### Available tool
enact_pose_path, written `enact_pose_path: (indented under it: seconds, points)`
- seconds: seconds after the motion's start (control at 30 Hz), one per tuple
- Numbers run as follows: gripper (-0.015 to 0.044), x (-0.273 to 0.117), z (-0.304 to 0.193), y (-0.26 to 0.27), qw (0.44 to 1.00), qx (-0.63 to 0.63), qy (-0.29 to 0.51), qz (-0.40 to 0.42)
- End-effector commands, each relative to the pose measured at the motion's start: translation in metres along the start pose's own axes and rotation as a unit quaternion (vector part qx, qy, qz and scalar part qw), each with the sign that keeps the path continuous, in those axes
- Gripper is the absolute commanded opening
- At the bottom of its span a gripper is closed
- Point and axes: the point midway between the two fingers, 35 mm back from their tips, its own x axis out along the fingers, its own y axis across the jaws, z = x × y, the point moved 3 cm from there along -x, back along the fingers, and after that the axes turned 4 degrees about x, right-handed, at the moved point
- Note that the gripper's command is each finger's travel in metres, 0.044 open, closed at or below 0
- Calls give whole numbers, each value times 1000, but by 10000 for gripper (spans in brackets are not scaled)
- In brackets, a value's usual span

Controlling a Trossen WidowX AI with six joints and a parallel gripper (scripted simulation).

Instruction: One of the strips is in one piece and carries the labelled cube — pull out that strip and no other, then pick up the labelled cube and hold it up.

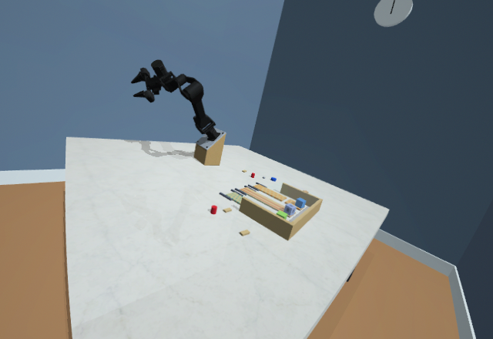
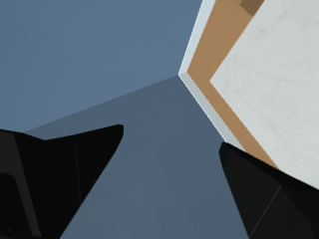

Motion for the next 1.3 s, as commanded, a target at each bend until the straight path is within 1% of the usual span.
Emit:
enact_pose_path:
  seconds: [0.0, 0.17, 0.33, 0.5, 0.63, 0.77, 0.9, 1.03, 1.27]
  points:
    - [400, -1, 1, 1, 1000, -2, -2, 3]
    - [400, -25, 22, 30, 994, -48, -56, 78]
    - [400, -52, 46, 56, 975, -109, -121, 151]
    - [400, -90, 68, 81, 939, -172, -200, 219]
    - [400, -122, 85, 98, 900, -218, -268, 264]
    - [400, -170, 103, 110, 843, -261, -356, 307]
    - [400, -223, 115, 115, 774, -294, -449, 337]
    - [400, -269, 115, 117, 709, -311, -520, 361]
    - [400, -336, 115, 108, 595, -330, -633, 369]
